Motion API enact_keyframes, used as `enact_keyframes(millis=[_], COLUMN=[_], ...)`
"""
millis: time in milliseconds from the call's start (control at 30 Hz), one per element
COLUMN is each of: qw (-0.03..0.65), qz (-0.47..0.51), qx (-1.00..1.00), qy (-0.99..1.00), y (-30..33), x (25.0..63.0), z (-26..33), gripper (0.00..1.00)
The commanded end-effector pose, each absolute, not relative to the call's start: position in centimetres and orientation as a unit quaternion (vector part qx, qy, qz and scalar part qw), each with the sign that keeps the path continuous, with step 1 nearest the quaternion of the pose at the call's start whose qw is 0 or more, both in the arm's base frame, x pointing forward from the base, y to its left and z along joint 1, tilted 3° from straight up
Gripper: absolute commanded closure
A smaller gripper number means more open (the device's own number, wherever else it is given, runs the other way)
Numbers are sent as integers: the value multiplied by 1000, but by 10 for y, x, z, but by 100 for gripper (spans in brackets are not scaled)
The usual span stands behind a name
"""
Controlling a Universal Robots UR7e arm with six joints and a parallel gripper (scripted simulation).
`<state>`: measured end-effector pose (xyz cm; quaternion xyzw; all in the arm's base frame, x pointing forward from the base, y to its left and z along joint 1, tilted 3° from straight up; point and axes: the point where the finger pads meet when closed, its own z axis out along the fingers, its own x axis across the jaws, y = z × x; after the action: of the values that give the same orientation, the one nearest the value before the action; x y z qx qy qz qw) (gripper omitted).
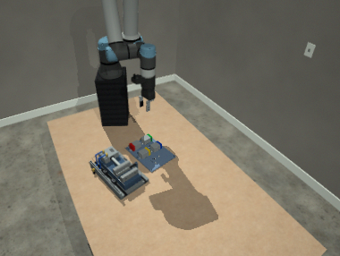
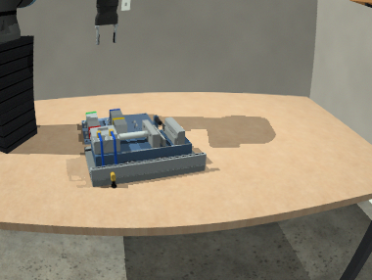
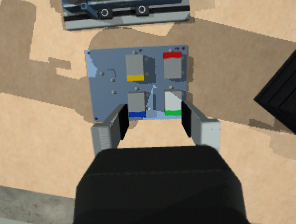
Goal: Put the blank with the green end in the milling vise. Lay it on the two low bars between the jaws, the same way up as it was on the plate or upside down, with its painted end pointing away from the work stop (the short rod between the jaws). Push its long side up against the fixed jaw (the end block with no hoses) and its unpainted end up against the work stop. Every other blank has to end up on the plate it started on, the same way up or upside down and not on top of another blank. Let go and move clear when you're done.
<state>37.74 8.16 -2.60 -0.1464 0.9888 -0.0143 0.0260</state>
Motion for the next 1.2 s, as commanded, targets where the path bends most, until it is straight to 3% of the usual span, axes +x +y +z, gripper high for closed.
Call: enact_keyframes(millis=[0, 1167], qw=[27, 27], qz=[-14, -15], qx=[-146, -146], qy=[989, 989], y=[82, 83], x=[378, 375], z=[-26, -35], gripper=[0, 0])
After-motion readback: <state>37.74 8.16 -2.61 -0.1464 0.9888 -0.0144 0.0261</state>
